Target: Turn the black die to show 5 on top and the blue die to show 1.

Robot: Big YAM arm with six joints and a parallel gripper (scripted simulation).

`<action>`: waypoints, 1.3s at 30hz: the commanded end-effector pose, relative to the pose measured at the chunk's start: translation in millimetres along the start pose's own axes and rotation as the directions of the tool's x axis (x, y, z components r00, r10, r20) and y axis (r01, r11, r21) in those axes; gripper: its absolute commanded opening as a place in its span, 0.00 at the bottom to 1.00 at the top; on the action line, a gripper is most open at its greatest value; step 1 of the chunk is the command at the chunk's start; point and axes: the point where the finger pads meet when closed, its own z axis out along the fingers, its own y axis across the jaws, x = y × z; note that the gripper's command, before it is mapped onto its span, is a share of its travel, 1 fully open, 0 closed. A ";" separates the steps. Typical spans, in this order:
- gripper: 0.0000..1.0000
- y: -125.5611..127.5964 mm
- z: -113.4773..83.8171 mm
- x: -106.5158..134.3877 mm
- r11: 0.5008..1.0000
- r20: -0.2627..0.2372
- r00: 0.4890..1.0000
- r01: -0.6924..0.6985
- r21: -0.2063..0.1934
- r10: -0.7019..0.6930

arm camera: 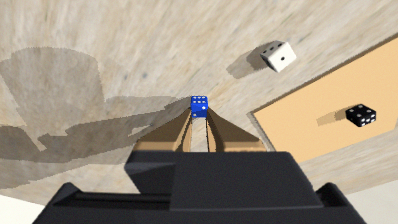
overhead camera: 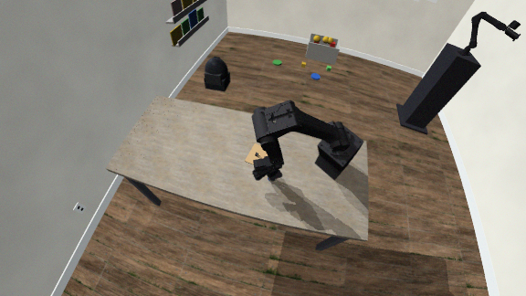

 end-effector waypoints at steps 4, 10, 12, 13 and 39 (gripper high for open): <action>0.12 -3.6 -42.7 -0.1 1.000 0.012 1.000 -0.002 0.008 0.002; 0.12 -4.2 -85.3 -2.7 1.000 0.018 1.000 0.000 0.010 0.000; 0.12 -4.2 -85.3 -2.7 1.000 0.018 1.000 0.000 0.010 0.000; 0.12 -4.4 -90.7 -3.1 1.000 0.019 1.000 0.000 0.010 0.000; 0.12 -11.1 -96.5 -7.4 0.940 0.018 0.940 0.340 0.019 -0.341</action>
